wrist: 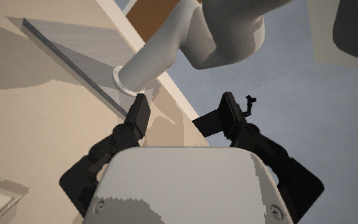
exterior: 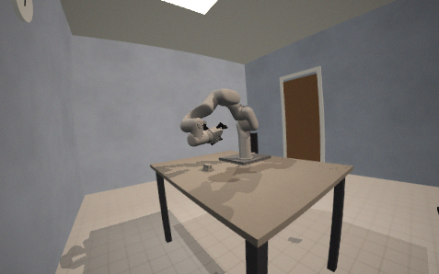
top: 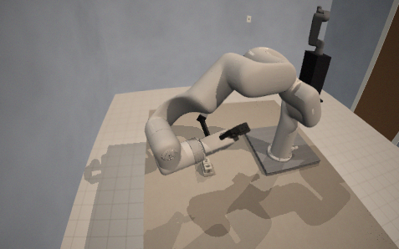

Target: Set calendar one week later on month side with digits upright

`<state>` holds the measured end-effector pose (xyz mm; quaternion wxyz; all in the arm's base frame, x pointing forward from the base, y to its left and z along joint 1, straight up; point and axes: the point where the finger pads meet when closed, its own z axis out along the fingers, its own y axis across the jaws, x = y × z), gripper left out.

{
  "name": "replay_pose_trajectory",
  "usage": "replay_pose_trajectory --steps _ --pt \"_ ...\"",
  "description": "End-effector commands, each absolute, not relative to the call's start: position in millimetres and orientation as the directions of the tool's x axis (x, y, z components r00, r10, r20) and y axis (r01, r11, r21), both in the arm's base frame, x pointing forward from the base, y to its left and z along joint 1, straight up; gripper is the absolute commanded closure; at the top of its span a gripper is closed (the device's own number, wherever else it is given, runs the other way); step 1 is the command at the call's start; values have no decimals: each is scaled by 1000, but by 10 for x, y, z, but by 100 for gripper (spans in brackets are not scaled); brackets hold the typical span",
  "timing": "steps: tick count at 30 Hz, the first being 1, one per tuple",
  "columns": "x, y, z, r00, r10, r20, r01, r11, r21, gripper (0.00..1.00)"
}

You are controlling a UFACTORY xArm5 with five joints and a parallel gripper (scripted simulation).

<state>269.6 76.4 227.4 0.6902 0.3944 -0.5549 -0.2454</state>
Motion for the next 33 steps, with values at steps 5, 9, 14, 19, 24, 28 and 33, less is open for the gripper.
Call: replay_pose_trajectory --steps 5,9,14,19,24,28,33 --pt "2700 765 2282 262 -777 572 -101 568 817 0" --pt "2700 765 2282 262 -777 572 -101 568 817 0" --pt "2700 765 2282 262 -777 572 -101 568 817 0" --pt "2699 764 2279 261 -778 572 -102 567 818 0" --pt "2675 724 2182 215 -807 550 -149 530 835 0" --pt "2654 648 1977 126 -861 493 -257 452 854 0" --pt "2663 600 1834 70 -893 444 -341 397 852 0"
